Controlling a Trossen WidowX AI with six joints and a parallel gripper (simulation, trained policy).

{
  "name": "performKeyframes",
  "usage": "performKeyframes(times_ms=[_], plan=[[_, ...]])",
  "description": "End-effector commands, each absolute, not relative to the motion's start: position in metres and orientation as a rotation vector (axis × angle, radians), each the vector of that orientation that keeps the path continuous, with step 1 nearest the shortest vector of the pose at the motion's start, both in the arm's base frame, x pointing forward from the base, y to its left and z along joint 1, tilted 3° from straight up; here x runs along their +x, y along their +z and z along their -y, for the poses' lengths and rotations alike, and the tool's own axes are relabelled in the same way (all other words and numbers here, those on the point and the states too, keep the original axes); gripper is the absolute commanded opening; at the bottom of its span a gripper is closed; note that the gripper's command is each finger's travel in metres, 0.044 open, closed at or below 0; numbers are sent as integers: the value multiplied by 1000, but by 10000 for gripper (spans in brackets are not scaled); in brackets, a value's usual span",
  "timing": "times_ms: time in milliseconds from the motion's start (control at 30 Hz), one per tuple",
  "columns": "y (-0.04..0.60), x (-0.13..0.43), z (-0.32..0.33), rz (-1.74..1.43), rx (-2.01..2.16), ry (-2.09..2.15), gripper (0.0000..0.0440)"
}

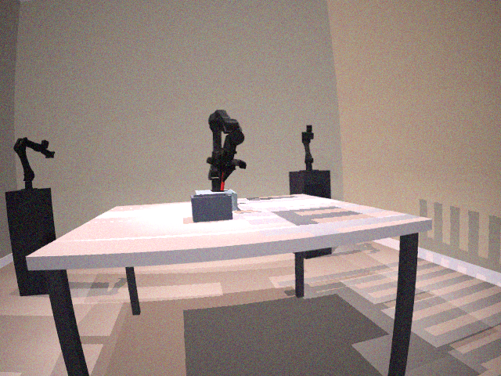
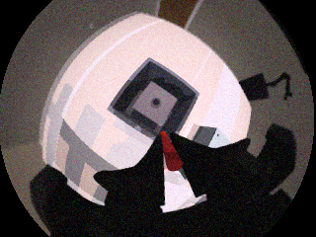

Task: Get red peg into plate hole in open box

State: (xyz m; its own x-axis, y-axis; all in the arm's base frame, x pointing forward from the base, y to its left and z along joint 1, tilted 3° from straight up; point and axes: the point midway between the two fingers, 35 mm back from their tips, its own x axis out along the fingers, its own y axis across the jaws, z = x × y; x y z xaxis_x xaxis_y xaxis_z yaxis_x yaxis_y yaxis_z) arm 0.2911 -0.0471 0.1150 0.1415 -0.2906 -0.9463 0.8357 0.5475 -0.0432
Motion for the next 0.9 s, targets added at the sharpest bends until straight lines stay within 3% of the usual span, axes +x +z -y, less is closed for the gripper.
performKeyframes(times_ms=[0, 667, 733, 867], plan=[[115, 299, 58, -1146, 598, -885, 0], [80, 330, 111, -1150, 693, -921, 1], [72, 331, 113, -1162, 693, -920, 18], [59, 331, 117, -1192, 681, -914, 108]])
